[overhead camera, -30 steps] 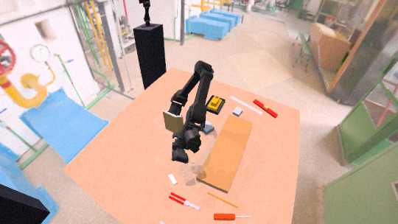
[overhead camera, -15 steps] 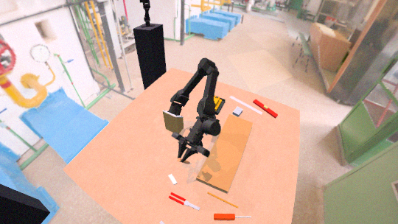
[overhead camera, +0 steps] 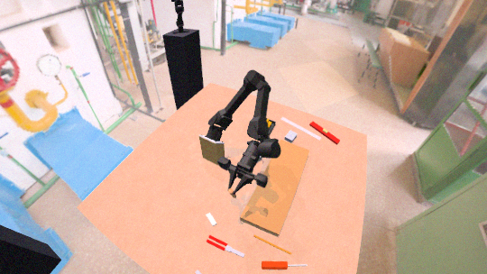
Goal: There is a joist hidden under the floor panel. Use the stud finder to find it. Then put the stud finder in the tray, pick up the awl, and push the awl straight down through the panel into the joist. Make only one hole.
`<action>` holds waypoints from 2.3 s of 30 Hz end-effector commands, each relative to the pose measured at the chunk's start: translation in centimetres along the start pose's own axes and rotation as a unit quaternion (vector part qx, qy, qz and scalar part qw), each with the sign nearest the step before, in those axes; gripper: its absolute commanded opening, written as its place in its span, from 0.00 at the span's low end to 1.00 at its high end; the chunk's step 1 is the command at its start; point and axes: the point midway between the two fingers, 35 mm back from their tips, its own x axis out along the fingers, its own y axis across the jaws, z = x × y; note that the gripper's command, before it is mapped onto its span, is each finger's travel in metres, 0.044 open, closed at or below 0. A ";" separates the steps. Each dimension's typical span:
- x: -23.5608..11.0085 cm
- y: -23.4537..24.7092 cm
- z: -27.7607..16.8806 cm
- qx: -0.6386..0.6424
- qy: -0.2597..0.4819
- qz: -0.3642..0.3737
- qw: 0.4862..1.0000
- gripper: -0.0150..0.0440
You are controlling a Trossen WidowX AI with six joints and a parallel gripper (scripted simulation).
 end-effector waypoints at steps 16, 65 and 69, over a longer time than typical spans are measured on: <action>-6.9 -6.6 4.3 -0.006 0.033 0.009 0.999 0.25; -20.0 -11.3 11.9 -0.005 0.140 -0.017 0.990 0.25; -19.9 -11.3 12.3 -0.005 0.140 -0.017 0.990 0.25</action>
